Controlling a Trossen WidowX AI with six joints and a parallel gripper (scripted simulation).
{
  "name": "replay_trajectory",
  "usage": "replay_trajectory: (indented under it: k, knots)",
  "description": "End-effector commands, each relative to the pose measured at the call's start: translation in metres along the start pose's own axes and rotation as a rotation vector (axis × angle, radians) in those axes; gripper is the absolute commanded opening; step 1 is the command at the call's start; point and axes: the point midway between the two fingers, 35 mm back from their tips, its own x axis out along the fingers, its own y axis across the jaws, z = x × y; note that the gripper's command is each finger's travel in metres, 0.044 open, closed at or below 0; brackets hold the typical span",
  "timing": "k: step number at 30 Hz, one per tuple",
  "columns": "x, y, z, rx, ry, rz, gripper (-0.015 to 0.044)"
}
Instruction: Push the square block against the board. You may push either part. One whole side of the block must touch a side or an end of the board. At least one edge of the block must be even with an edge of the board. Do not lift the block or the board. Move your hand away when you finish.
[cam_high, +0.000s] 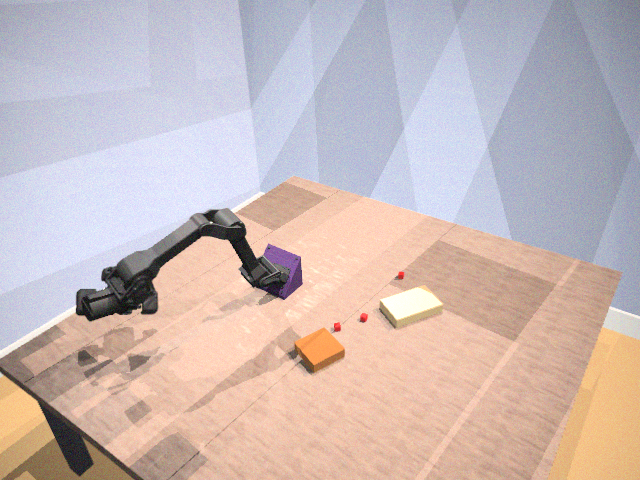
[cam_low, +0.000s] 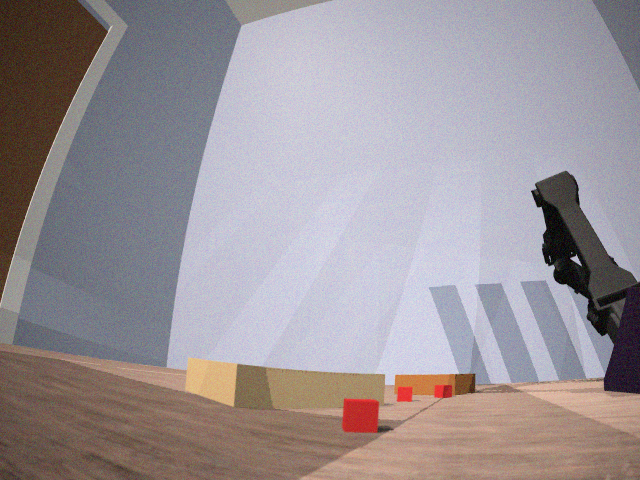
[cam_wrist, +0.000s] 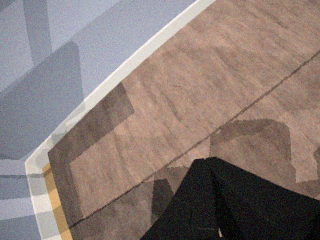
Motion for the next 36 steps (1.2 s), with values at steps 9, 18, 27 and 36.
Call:
replay_trajectory:
  k: [9,18,27,36]
  knots:
    - [-0.008,-0.014,-0.054,-0.216,0.164,0.004,0.0000]
    - [-0.022,-0.028,-0.095,-0.386,0.293,0.025,0.0000]
    - [-0.042,-0.045,-0.133,-0.556,0.421,0.060,0.0000]
    - [-0.066,-0.065,-0.167,-0.721,0.545,0.108,0.0000]
